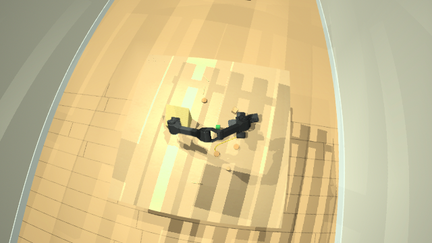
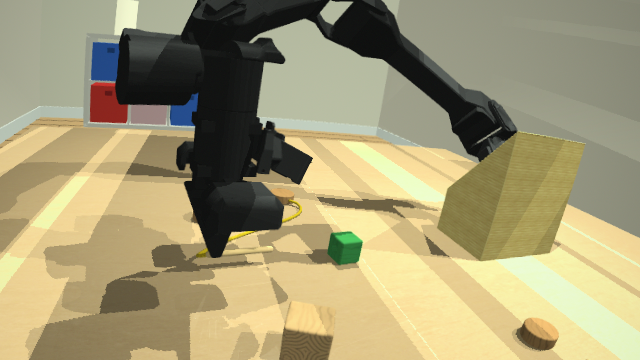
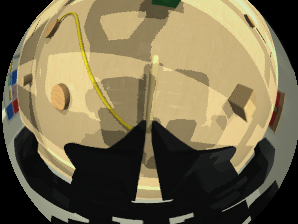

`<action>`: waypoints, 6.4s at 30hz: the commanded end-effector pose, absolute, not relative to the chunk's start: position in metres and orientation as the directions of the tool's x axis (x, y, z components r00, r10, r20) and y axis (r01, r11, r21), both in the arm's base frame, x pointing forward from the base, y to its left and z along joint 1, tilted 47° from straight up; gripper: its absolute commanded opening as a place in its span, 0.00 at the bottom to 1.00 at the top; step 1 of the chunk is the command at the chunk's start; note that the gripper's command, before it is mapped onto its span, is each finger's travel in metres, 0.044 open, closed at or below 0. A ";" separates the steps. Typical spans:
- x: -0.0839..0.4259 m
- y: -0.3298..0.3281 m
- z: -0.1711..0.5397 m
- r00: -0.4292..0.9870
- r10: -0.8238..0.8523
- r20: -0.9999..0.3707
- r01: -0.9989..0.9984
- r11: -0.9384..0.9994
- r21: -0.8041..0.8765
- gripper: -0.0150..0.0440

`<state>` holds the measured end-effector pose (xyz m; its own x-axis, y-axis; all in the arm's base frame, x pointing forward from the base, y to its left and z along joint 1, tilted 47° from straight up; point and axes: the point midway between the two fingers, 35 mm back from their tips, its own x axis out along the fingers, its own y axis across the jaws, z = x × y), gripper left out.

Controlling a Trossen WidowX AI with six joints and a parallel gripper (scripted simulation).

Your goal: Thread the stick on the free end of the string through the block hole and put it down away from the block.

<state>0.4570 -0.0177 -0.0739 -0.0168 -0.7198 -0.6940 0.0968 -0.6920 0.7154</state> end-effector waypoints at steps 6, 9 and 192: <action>0.452 -0.018 -0.081 -0.017 -0.720 -0.693 0.094 -0.691 0.716 0.25; 0.450 -0.018 -0.081 -0.017 -0.720 -0.693 0.094 -0.692 0.716 0.25; 0.270 0.027 -0.016 -0.034 -0.719 -0.694 -0.123 0.693 -0.711 0.46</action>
